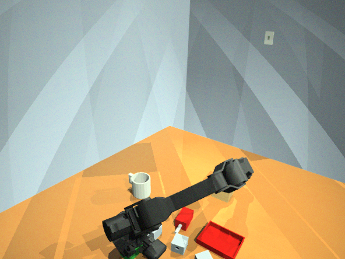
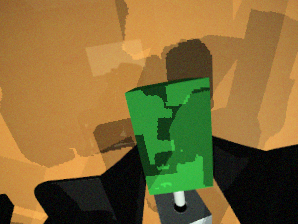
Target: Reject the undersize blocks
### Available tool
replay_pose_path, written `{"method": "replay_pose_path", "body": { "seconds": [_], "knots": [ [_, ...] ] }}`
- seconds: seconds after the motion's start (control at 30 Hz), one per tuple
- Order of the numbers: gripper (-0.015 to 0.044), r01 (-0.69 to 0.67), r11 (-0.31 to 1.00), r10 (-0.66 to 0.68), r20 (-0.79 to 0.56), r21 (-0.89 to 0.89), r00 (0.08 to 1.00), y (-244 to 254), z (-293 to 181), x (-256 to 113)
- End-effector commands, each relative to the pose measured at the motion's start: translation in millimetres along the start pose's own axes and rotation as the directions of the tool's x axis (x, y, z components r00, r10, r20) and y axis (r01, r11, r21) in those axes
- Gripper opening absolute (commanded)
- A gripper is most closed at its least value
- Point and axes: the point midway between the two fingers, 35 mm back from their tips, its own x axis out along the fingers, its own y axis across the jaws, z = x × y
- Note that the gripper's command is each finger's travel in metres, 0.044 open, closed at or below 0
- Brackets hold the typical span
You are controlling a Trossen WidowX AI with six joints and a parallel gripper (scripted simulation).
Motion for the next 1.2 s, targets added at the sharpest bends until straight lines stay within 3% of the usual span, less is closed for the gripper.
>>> {"method": "replay_pose_path", "body": {
  "seconds": [0.0,1.17],
  "knots": [
    [0.0,0.001,1.0,-0.001,0.01,0.002,1.0,-1.4,4.0,-3.9],
    [0.0,0.001,1.0,-0.001,0.01,0.002,1.0,0.3,0.7,-3.3]
  ]
}}
